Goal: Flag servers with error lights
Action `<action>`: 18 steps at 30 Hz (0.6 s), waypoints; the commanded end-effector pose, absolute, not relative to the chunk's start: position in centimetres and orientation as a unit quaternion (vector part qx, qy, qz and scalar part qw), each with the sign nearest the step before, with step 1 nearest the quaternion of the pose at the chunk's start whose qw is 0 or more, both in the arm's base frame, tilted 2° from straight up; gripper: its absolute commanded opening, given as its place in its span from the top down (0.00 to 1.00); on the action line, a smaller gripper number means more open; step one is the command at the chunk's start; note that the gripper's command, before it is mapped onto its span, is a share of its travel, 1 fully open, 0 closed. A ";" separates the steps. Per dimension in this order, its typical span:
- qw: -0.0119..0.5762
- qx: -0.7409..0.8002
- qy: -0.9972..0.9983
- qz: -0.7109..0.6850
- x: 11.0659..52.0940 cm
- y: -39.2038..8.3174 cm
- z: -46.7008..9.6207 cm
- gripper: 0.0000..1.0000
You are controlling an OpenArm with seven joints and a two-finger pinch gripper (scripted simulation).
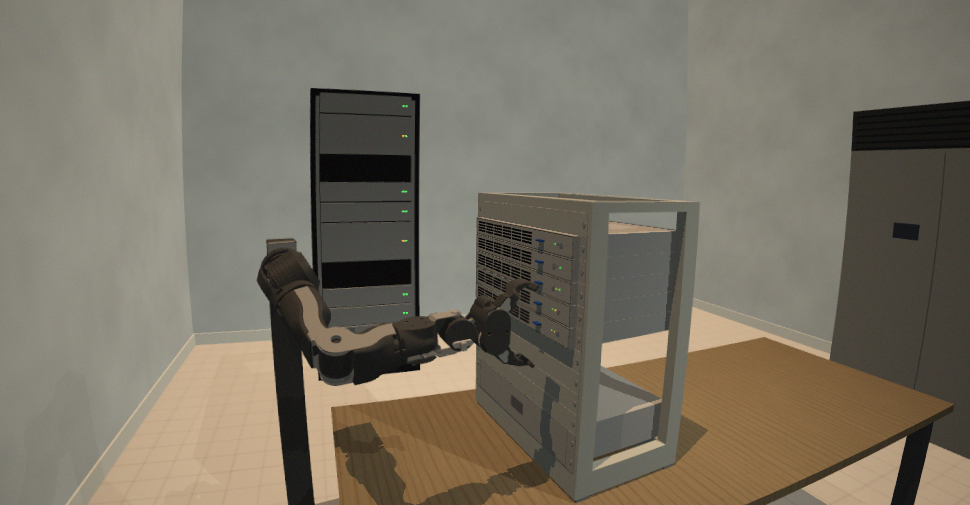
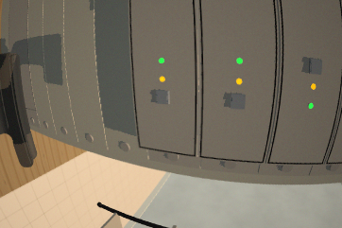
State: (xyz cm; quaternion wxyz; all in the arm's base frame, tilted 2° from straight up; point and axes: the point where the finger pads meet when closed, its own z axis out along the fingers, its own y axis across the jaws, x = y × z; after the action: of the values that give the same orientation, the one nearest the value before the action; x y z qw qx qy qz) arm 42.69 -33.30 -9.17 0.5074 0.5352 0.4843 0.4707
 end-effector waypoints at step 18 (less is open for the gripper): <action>0.506 0.526 0.492 0.475 43.9 -33.7 -9.9 0.00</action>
State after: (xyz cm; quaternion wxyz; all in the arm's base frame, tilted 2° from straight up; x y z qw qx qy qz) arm 43.87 -33.77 -10.09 0.5045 0.5290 0.4929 0.4718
